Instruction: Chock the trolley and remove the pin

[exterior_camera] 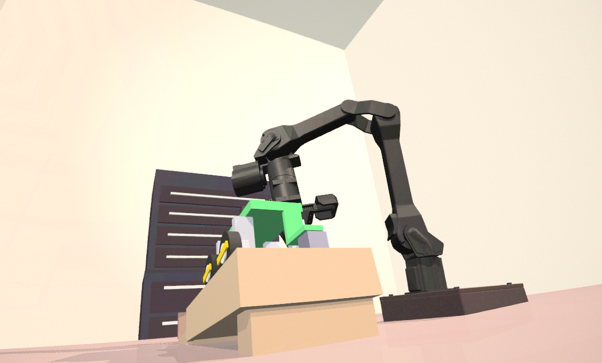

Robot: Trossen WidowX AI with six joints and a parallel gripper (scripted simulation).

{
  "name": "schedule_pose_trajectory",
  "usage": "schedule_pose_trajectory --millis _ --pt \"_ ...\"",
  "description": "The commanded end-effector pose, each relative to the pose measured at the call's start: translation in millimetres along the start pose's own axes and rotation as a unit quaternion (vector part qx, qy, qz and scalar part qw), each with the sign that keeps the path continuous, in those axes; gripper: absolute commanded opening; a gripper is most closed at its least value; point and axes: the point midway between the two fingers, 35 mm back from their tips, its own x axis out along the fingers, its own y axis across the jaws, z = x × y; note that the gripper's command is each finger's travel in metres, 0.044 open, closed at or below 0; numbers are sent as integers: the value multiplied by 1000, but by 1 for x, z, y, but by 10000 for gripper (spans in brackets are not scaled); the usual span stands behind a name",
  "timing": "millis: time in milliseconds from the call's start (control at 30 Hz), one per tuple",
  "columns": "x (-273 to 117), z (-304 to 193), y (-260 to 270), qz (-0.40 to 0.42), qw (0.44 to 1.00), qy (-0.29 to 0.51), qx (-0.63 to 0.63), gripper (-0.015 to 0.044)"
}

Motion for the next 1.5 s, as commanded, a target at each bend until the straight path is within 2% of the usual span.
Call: schedule_pose_trajectory --millis 0,567,1133,1467 --pt "-2 -1 -1 12 998 -11 59 0" --pt "-1 -5 -2 41 949 -46 309 0" --pt "-2 -8 -2 87 836 -63 538 0" --pt "0 -7 -4 92 822 -64 558 0"
